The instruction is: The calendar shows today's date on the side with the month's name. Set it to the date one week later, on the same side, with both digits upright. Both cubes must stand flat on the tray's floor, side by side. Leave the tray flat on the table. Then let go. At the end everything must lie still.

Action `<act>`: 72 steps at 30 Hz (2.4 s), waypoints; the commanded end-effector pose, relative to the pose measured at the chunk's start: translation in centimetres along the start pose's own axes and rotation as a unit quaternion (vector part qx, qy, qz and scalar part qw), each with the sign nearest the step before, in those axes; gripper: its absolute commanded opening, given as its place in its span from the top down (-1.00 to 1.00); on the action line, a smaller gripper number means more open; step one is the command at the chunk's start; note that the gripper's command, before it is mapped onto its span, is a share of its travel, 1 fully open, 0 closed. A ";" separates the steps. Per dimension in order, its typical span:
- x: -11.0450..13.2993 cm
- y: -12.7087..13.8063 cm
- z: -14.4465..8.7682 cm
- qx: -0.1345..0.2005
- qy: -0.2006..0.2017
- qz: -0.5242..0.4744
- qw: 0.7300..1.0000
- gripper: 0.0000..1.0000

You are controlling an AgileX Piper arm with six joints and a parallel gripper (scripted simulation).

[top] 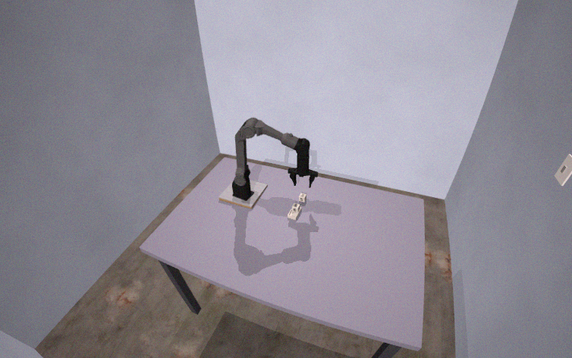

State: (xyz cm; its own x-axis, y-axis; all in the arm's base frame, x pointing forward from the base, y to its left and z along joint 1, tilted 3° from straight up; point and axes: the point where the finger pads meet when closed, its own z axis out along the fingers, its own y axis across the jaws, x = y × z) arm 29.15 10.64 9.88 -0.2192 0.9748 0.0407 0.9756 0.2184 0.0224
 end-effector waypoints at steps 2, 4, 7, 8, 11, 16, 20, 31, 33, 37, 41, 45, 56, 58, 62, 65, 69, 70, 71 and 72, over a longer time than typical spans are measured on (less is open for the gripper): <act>-0.2 0.0 0.0 -0.001 0.000 -0.013 1.000 -1.00; -0.4 -0.1 0.0 -0.001 0.000 -0.046 0.999 -1.00; -0.7 -0.1 0.0 -0.001 0.000 -0.106 0.994 -1.00; -0.8 -0.1 0.0 -0.001 0.000 -0.128 0.992 -1.00; -1.3 -0.1 0.0 -0.001 0.000 -0.203 0.979 -1.00; -2.2 -0.2 0.0 -0.001 0.000 -0.347 0.938 -1.00; -2.6 -0.2 -0.1 -0.001 0.000 -0.408 0.913 -1.00; -4.9 -0.5 -0.1 -0.001 0.000 -0.729 0.684 -1.00; -5.3 -0.6 -0.1 -0.001 0.000 -0.776 0.630 -1.00; -5.7 -0.7 -0.1 -0.001 0.000 -0.819 0.574 -1.00; -6.5 -0.8 -0.1 0.000 0.000 -0.887 0.461 -1.00; -7.2 -1.0 -0.1 0.000 -0.001 -0.935 0.354 -1.00; -8.3 -1.3 -0.1 0.000 -0.001 -0.986 0.169 -1.00; -8.4 -1.3 -0.1 0.000 -0.001 -0.990 0.142 -1.00; -8.6 -1.4 -0.1 0.000 -0.001 -0.995 0.104 -1.00; -8.7 -1.4 -0.1 0.000 -0.001 -0.996 0.087 -1.00; -8.8 -1.4 -0.1 0.000 -0.001 -0.997 0.082 -1.00; -8.8 -1.4 -0.1 0.000 -0.001 -0.997 0.080 -1.00; -8.8 -1.4 -0.1 0.000 -0.001 -0.997 0.079 -1.00; -8.8 -1.4 -0.1 0.000 -0.001 -0.997 0.078 -1.00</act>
State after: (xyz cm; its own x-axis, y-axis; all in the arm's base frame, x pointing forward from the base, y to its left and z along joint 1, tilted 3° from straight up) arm 29.73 1.78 9.56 0.0647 -0.9970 -0.0423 -0.9978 -0.0640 -0.0160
